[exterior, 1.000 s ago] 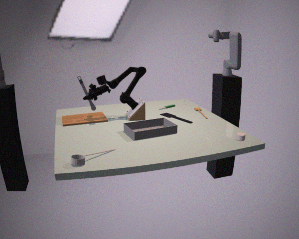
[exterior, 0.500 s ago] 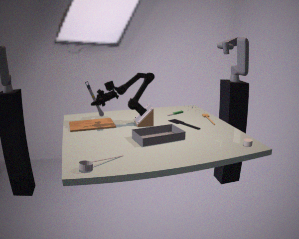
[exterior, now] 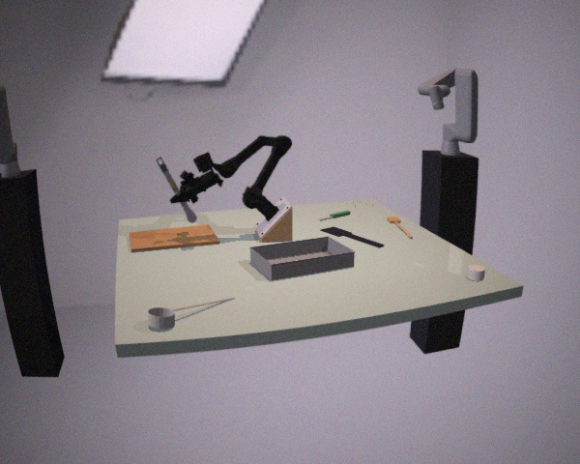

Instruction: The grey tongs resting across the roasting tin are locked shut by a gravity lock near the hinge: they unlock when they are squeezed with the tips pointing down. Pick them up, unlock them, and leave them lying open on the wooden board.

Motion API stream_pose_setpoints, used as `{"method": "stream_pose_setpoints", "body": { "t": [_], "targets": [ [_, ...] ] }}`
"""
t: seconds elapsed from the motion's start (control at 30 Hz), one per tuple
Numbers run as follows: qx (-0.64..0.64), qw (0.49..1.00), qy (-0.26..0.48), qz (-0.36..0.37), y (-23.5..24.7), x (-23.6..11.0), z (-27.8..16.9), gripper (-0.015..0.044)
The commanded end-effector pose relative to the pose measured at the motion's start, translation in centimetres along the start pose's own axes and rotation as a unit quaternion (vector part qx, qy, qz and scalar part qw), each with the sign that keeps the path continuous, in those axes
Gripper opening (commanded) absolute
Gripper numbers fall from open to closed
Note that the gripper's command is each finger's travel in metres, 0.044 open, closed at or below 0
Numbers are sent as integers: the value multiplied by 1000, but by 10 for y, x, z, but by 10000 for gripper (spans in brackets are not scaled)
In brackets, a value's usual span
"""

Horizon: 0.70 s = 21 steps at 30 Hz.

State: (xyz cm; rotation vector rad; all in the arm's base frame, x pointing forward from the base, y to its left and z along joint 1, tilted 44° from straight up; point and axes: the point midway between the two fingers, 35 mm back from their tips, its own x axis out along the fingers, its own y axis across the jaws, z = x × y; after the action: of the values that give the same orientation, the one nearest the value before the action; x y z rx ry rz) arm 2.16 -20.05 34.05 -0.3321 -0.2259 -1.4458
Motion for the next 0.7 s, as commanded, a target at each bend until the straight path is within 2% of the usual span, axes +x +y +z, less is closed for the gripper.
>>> {"method": "stream_pose_setpoints", "body": {
  "t": [0.0, 0.67],
  "targets": [
    [3, 1000, 20, 0, -1, 6, 9, -150],
    [24, 984, 179, 1, -1, 29, 14, -150]
  ]
}}
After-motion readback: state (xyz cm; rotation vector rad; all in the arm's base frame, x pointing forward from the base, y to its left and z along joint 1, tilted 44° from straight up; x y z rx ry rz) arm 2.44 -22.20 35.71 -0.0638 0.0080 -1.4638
